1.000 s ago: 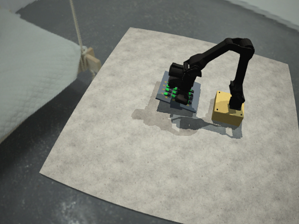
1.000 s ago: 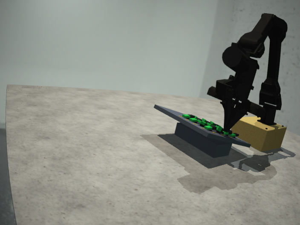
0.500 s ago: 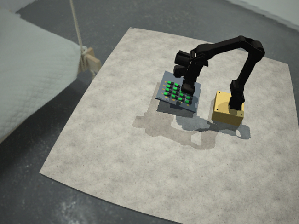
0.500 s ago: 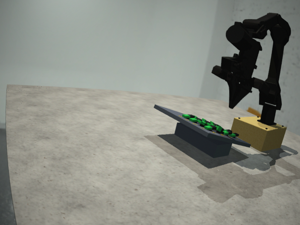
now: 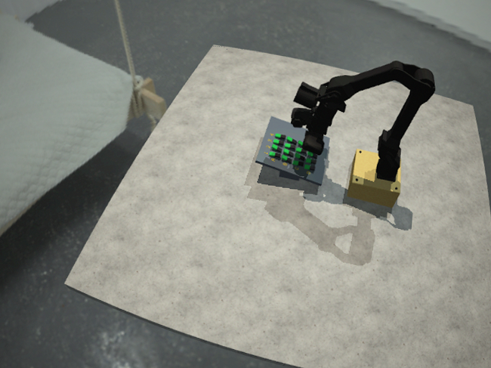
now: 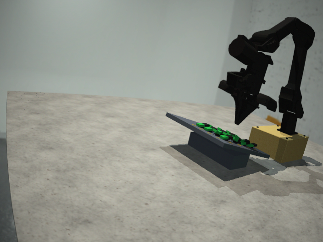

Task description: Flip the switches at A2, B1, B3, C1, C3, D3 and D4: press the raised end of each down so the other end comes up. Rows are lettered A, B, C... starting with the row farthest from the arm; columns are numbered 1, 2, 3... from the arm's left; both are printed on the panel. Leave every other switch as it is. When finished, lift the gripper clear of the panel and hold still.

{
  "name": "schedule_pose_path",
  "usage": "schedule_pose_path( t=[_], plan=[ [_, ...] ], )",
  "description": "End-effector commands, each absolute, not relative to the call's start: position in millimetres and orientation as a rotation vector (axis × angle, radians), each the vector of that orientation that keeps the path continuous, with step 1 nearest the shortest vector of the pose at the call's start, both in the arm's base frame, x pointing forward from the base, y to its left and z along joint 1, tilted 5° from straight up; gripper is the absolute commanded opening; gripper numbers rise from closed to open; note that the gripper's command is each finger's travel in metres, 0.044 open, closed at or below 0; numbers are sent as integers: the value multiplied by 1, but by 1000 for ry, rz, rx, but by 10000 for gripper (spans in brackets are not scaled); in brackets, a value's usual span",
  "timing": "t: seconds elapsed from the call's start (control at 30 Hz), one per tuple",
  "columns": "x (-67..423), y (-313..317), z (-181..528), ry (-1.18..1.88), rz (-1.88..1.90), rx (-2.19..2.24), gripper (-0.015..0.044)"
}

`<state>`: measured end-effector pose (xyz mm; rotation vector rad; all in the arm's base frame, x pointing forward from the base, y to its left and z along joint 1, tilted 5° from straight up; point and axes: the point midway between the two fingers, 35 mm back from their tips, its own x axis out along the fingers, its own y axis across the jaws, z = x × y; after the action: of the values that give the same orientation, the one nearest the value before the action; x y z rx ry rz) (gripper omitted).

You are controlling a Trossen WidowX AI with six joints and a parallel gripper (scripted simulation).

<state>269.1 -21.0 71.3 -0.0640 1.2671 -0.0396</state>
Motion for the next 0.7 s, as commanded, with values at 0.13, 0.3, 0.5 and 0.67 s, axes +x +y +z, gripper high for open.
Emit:
schedule_pose_path(
  t=[0.13,0.3,0.5,0.67],
  plan=[
    [274,-22,60,1257,-34,-65,0],
    [275,-22,56,1257,-34,-65,0],
    [278,-22,47,1257,-34,-65,0],
    [278,-22,46,1257,-34,-65,0]
  ],
)
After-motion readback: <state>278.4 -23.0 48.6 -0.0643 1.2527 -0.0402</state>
